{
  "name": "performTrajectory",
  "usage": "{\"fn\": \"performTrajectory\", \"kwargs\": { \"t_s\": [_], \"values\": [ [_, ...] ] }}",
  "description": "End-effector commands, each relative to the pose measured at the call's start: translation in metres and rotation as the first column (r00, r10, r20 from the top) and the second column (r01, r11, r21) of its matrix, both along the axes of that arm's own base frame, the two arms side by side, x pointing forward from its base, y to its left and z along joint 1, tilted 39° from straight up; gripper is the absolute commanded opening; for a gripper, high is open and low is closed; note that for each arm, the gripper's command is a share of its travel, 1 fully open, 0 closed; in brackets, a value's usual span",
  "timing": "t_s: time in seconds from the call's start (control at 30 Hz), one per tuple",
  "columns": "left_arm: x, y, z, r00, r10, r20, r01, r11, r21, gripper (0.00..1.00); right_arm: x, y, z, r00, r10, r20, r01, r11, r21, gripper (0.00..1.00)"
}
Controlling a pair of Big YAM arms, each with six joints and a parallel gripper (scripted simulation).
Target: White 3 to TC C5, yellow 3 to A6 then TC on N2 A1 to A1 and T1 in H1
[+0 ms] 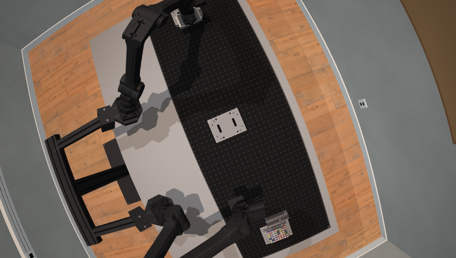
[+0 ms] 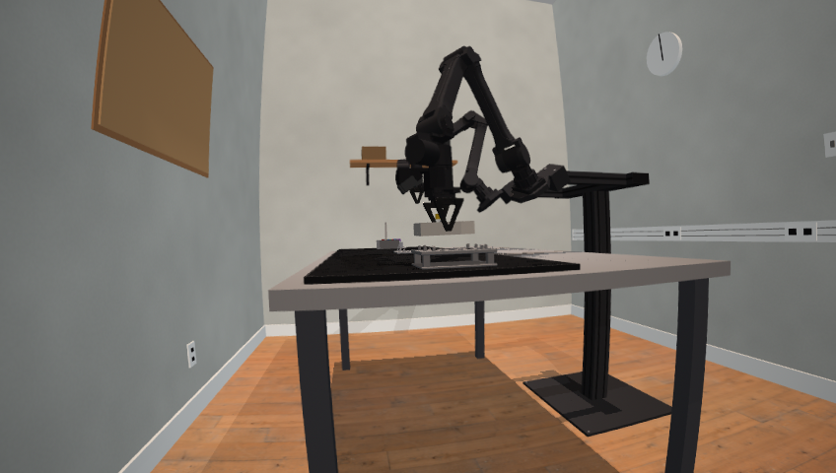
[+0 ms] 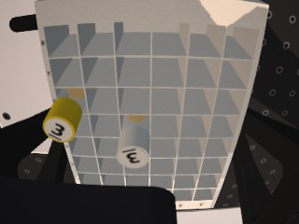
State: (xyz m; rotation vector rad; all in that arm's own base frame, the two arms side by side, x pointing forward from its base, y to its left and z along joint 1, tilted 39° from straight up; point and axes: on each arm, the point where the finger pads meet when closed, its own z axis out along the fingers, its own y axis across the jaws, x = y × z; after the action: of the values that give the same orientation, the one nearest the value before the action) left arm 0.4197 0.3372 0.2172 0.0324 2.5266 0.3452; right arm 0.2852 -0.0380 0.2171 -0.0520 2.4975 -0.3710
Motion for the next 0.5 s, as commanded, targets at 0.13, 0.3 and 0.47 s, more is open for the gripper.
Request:
{"fn": "performTrajectory", "kwargs": {
  "t_s": [0.13, 0.3, 0.47],
  "values": [
    [0.006, 0.028, 0.034, 0.999, -0.002, 0.035, 0.0, 0.999, 0.045, 0.0, 0.004, 0.0, 0.013, 1.0, -0.008, 0.023, 0.008, 1.0, 0.005, 0.24],
    [0.006, 0.033, 0.032, 1.0, -0.001, 0.03, 0.0, 0.999, 0.04, 0.0, 0.004, 0.0, 0.013, 1.0, -0.008, 0.023, 0.008, 1.0, 0.005, 0.24],
    [0.006, 0.042, 0.033, 1.0, -0.001, 0.029, 0.0, 0.999, 0.039, 0.0, 0.004, 0.0, 0.013, 1.0, -0.008, 0.023, 0.008, 1.0, 0.005, 0.24]
  ]
}}
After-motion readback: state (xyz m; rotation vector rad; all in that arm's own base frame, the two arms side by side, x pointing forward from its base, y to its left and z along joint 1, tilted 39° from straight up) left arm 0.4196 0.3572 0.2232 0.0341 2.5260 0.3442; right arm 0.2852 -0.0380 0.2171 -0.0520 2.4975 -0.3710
